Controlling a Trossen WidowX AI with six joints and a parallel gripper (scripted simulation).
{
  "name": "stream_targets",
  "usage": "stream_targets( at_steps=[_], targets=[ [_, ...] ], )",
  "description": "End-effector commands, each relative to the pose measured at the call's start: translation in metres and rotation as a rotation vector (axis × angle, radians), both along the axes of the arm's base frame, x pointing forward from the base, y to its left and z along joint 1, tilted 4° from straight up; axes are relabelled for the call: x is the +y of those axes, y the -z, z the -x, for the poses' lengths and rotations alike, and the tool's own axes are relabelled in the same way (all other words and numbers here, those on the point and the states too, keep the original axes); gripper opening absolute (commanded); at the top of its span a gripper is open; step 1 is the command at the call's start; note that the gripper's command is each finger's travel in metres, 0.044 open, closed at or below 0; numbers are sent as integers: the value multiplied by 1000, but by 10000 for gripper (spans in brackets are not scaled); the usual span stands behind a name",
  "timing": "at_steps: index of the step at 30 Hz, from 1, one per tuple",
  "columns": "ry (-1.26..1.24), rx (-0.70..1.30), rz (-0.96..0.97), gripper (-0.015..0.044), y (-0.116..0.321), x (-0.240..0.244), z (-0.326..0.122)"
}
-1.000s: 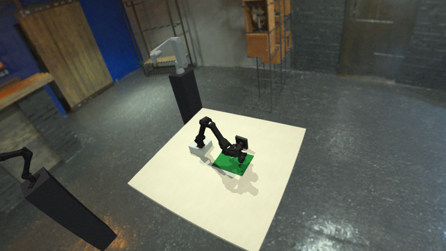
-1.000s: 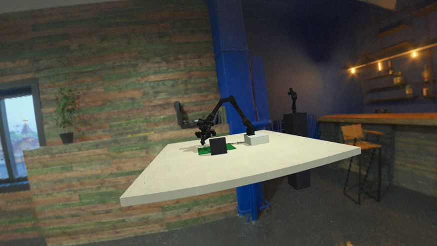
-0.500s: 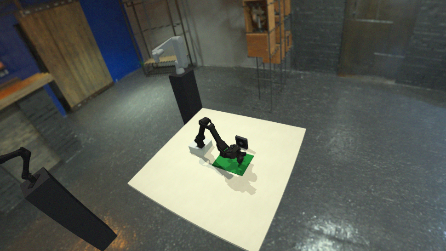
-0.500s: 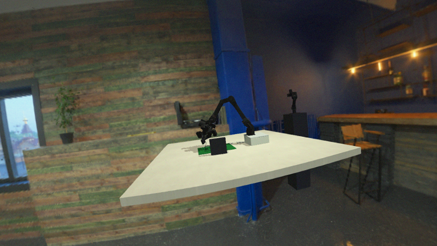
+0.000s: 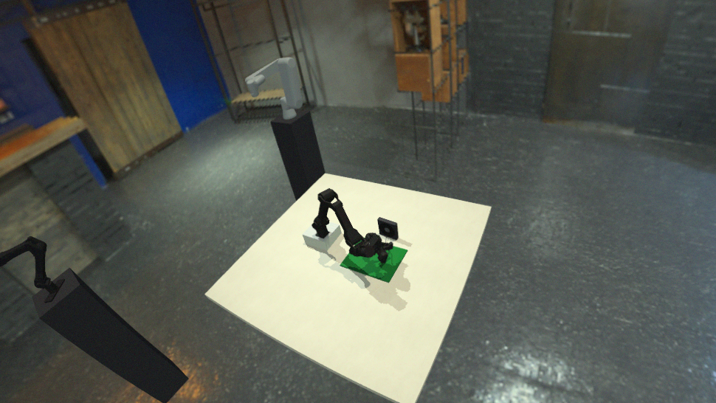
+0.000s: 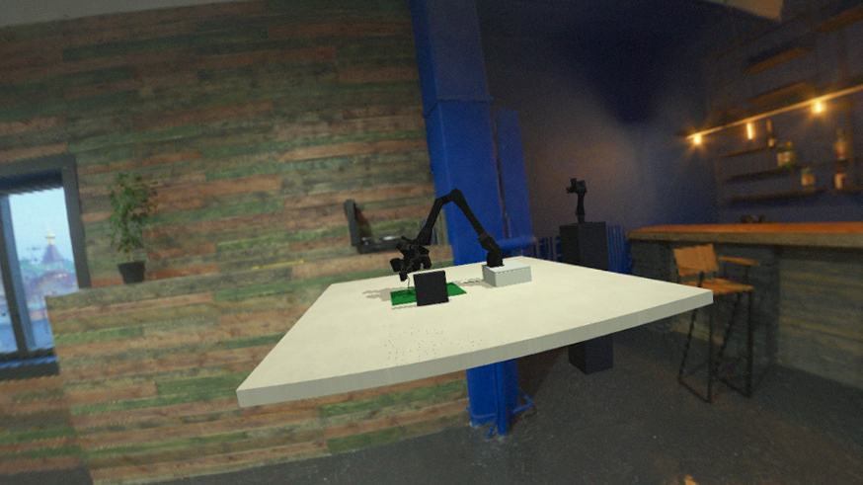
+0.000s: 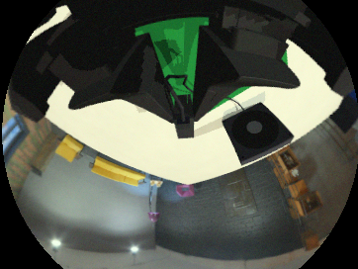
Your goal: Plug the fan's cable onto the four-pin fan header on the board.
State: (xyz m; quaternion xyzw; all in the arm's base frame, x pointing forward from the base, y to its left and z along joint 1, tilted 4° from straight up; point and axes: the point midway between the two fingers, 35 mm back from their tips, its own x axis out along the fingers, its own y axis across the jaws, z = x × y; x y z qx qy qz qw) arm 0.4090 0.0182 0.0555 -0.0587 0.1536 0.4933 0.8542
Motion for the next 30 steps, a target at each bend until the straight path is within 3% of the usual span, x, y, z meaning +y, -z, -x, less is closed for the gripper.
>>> stream_targets(
  at_steps=[1,30],
  targets=[
    [-5,-18,-30,0,-1,-2,5],
    [-47,-136,-147,0,-14,-10,28]
  ],
)
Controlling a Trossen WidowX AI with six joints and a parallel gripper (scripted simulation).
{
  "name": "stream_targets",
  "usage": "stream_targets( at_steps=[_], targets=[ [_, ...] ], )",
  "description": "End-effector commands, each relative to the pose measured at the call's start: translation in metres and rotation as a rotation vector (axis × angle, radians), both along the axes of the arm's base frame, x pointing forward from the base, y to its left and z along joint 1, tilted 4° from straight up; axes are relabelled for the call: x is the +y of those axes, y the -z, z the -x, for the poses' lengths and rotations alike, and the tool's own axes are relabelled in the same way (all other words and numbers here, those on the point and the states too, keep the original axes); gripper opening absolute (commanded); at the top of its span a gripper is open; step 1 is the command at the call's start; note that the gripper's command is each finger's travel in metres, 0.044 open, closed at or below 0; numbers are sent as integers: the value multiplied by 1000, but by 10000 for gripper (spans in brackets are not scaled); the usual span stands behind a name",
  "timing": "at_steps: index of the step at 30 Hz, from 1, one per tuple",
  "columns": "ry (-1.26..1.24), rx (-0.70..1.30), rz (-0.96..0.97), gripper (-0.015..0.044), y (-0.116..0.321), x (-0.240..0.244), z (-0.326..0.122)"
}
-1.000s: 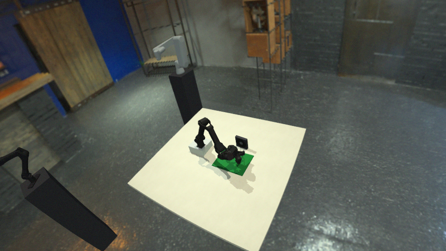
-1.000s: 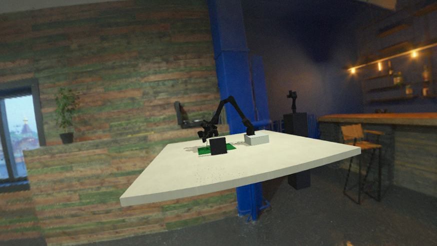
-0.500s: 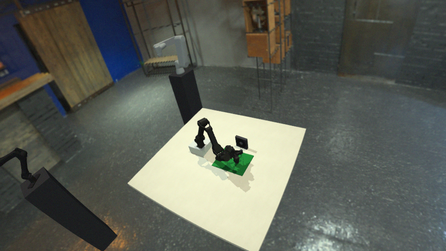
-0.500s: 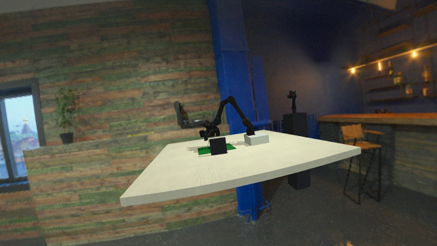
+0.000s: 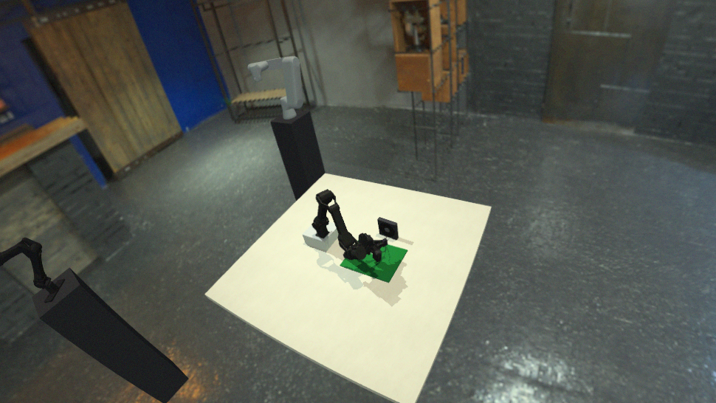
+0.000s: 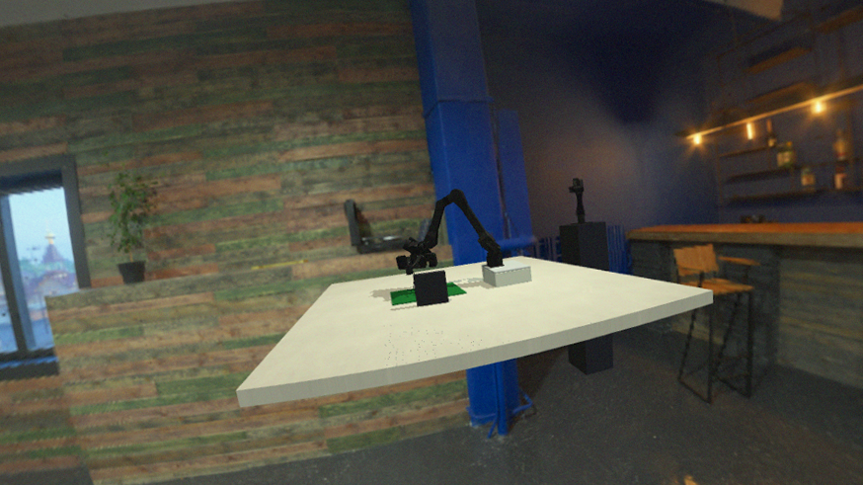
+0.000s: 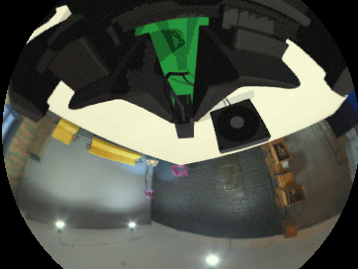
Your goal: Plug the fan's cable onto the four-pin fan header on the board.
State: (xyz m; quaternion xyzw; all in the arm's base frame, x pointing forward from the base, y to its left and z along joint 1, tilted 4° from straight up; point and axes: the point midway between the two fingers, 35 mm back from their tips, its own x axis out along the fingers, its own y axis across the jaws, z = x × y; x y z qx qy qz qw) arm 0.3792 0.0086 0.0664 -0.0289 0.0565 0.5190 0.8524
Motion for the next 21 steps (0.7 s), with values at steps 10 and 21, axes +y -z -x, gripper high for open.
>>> stream_targets(
  at_steps=[10,21],
  targets=[
    [1,-2,5,0,-7,0,-1],
    [1,-1,4,0,-7,0,-1]
  ],
)
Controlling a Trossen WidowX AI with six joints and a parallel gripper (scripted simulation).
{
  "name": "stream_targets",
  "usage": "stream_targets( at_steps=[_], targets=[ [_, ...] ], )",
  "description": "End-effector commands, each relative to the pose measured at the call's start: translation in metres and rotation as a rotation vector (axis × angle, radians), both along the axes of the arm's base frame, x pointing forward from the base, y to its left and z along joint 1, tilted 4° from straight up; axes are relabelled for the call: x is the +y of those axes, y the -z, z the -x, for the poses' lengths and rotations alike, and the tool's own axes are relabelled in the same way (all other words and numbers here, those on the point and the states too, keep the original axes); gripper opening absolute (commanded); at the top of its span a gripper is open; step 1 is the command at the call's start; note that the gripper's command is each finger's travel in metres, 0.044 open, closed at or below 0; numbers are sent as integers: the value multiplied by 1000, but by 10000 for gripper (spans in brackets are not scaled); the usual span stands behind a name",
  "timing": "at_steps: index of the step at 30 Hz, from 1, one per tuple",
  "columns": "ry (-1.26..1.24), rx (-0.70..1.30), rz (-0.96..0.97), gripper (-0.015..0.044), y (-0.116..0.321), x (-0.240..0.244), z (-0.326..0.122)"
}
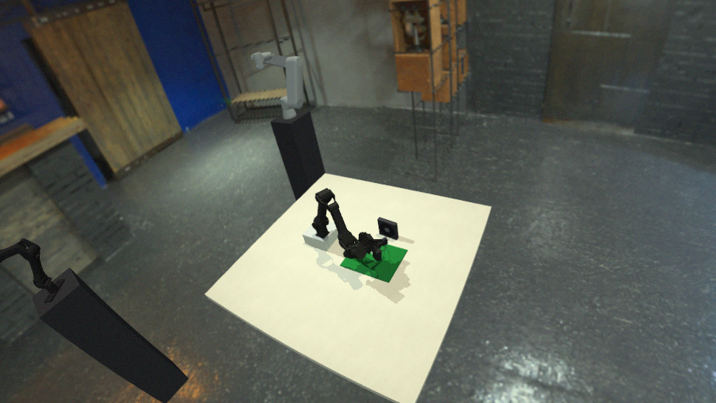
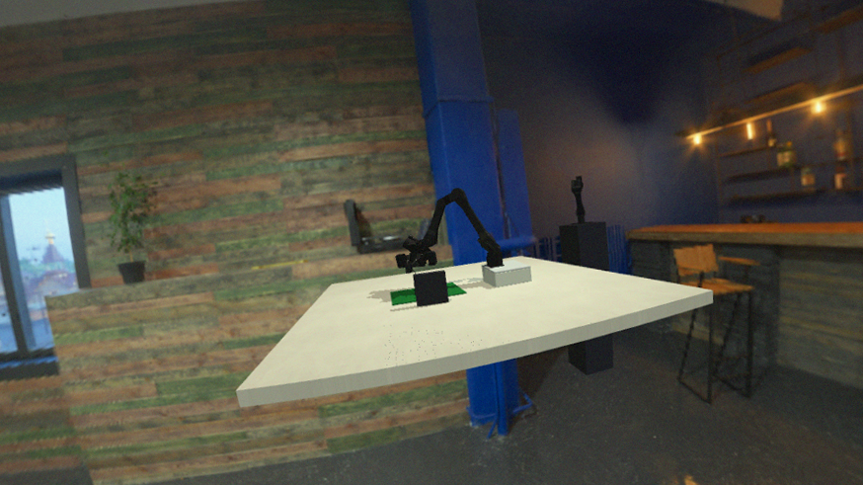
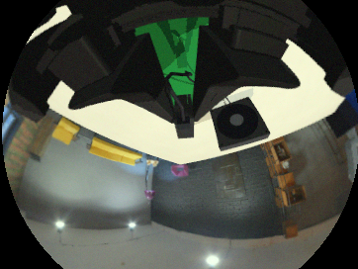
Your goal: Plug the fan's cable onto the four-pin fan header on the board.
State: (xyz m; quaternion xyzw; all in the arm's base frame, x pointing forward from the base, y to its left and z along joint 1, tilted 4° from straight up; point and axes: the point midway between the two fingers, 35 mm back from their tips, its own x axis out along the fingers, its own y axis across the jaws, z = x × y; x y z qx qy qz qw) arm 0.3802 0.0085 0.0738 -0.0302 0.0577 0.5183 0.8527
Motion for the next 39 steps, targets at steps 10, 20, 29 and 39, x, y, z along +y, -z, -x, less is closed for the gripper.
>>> stream_targets(
  at_steps=[10,20,29,39],
  targets=[
    [0,0,0,0,10,-2,2],
    [0,0,0,0,19,-4,3],
    [0,0,0,0,28,-5,4],
    [0,0,0,0,37,-4,4]
  ],
)
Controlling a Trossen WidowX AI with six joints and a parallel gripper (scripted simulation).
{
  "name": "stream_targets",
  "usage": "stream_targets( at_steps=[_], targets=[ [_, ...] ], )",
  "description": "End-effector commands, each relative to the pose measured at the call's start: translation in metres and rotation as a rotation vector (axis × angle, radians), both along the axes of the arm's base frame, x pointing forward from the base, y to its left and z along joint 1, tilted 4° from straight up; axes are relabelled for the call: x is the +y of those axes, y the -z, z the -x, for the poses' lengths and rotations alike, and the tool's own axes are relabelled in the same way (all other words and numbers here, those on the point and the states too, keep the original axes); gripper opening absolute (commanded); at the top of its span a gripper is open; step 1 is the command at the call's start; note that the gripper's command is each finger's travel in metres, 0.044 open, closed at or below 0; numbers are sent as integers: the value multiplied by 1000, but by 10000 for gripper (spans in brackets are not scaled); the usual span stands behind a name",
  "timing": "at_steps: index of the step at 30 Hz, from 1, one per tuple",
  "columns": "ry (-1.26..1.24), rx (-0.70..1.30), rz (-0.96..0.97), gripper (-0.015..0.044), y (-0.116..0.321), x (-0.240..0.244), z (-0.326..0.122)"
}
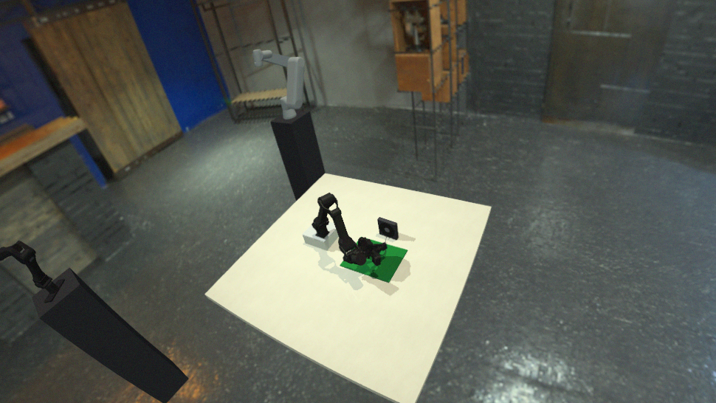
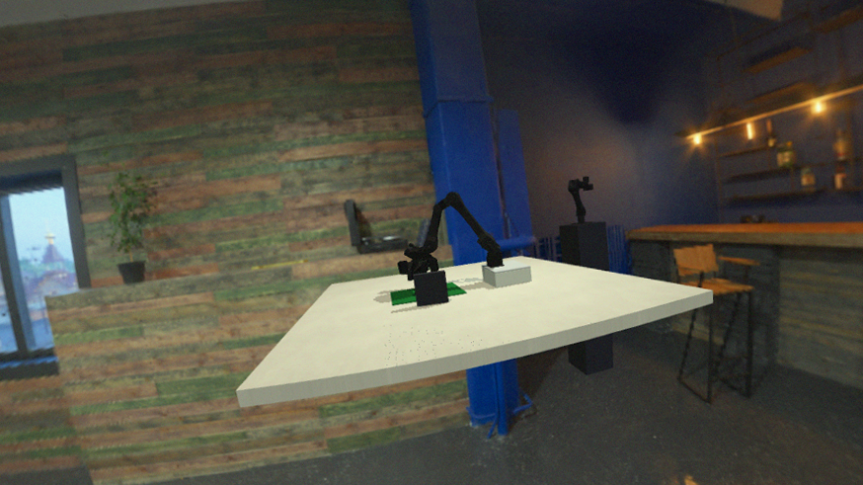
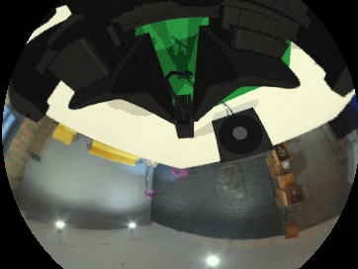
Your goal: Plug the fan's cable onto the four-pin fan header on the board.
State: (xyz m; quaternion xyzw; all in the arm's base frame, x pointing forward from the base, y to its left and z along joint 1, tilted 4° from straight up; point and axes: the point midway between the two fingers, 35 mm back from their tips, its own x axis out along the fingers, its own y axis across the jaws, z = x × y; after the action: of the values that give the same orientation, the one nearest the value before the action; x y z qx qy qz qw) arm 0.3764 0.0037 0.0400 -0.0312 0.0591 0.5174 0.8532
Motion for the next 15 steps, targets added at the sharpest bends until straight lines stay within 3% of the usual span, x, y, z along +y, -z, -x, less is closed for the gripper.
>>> stream_targets(
  at_steps=[1,15],
  targets=[
    [-2,-1,-3,0,4,1,0],
    [-2,-1,-3,0,17,1,0]
  ],
)
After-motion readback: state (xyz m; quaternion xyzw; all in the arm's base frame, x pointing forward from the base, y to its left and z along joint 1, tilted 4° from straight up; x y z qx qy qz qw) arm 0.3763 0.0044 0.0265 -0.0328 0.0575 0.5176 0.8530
